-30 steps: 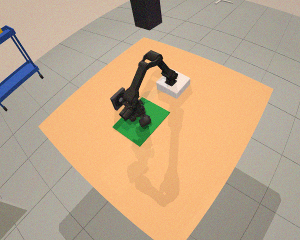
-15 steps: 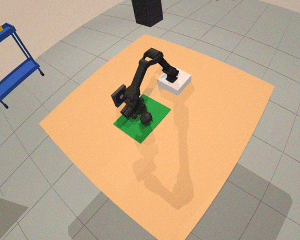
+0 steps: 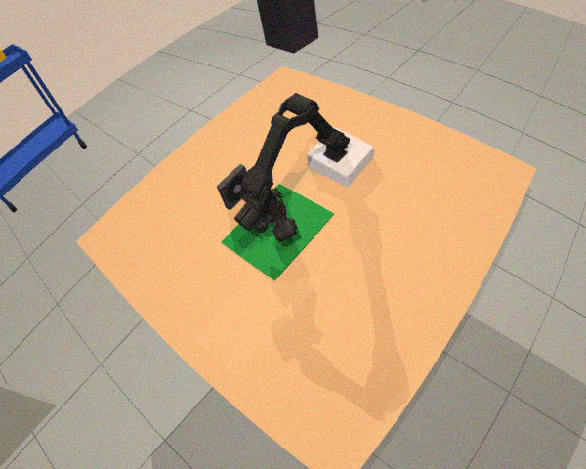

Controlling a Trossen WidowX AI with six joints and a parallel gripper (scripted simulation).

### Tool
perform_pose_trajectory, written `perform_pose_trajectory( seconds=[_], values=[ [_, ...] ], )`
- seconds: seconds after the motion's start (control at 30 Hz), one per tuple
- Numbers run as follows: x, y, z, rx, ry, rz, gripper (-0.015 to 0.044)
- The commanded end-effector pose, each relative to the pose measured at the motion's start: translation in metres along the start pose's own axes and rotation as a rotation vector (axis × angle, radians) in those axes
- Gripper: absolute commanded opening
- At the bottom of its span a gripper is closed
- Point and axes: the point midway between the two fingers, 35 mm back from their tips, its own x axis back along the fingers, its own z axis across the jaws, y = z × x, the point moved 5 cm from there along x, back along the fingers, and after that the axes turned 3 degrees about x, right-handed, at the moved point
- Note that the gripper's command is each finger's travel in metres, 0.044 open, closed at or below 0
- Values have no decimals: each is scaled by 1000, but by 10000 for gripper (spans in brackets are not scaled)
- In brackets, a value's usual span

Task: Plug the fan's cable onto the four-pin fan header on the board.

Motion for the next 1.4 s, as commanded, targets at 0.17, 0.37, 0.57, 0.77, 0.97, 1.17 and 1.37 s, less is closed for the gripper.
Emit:
perform_pose_trajectory(
  seconds=[0.17, 0.37, 0.57, 0.77, 0.97, 1.17, 1.37],
  values=[
    [30, -4, 2, 3, 5, -14, 0],
    [49, -8, 3, 2, 4, -14, 0],
    [67, -14, 3, 1, 3, -13, 0],
    [86, -20, 2, 0, 2, -13, 0],
    [96, -25, 1, -1, 0, -16, 0],
    [94, -38, 2, 1, -10, -132, 0],
    [92, -51, 2, -2, -9, -249, 0]
  ],
)
